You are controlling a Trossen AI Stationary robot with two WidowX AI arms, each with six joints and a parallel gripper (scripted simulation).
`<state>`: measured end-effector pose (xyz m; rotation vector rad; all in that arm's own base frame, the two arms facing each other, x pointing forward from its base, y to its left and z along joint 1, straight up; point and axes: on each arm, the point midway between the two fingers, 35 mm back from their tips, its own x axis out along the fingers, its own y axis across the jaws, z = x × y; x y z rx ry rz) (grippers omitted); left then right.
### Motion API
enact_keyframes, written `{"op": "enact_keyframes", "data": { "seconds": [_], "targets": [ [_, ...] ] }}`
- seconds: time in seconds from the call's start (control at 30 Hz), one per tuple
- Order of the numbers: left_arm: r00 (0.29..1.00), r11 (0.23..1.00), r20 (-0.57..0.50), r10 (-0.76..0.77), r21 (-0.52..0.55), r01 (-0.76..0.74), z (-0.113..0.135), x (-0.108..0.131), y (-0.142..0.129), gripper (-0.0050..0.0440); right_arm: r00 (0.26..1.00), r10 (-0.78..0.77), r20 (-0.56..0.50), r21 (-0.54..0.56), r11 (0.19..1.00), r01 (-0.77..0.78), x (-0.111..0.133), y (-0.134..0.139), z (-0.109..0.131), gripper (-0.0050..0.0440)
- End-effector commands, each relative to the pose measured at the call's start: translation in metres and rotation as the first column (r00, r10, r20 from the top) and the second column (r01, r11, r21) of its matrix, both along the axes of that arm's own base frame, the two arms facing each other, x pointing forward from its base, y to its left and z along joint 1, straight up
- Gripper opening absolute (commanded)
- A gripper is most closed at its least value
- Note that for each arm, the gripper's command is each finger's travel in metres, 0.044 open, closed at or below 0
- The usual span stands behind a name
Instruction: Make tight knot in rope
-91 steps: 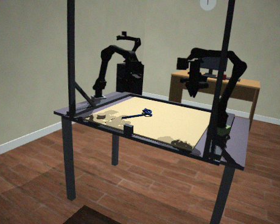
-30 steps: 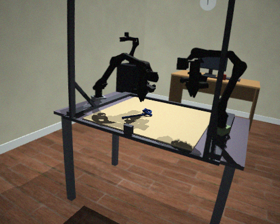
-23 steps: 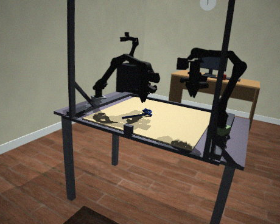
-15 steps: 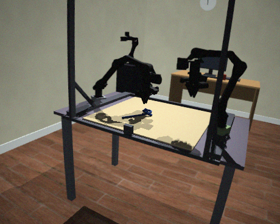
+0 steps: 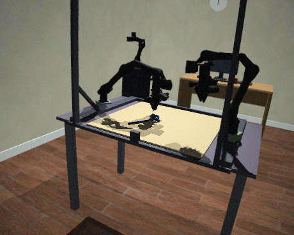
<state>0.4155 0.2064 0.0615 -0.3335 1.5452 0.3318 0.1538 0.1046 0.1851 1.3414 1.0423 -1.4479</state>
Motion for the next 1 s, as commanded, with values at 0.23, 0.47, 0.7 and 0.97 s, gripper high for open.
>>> {"op": "enact_keyframes", "data": {
  "seconds": [0.23,0.47,0.7,0.97],
  "targets": [
    [1.000,1.000,0.030,-0.003,0.016,0.003,0.008,0.004,0.003,0.0100,1.000,-0.001,0.013,0.004,1.000,0.001,0.000,0.000,0.003,0.0100],
    [1.000,1.000,0.030,-0.003,0.016,0.003,-0.003,0.004,0.003,0.0100,1.000,-0.001,0.013,0.004,1.000,0.001,0.000,0.000,0.003,0.0100],
    [1.000,1.000,0.030,-0.003,0.016,0.003,-0.009,0.004,0.003,0.0100,1.000,-0.001,0.013,0.004,1.000,0.001,0.000,0.000,0.003,0.0100],
    [1.000,1.000,0.030,-0.003,0.016,0.003,-0.011,0.004,0.003,0.0100,1.000,-0.001,0.013,0.004,1.000,0.001,0.000,0.000,0.003,0.0100]
  ]
}}
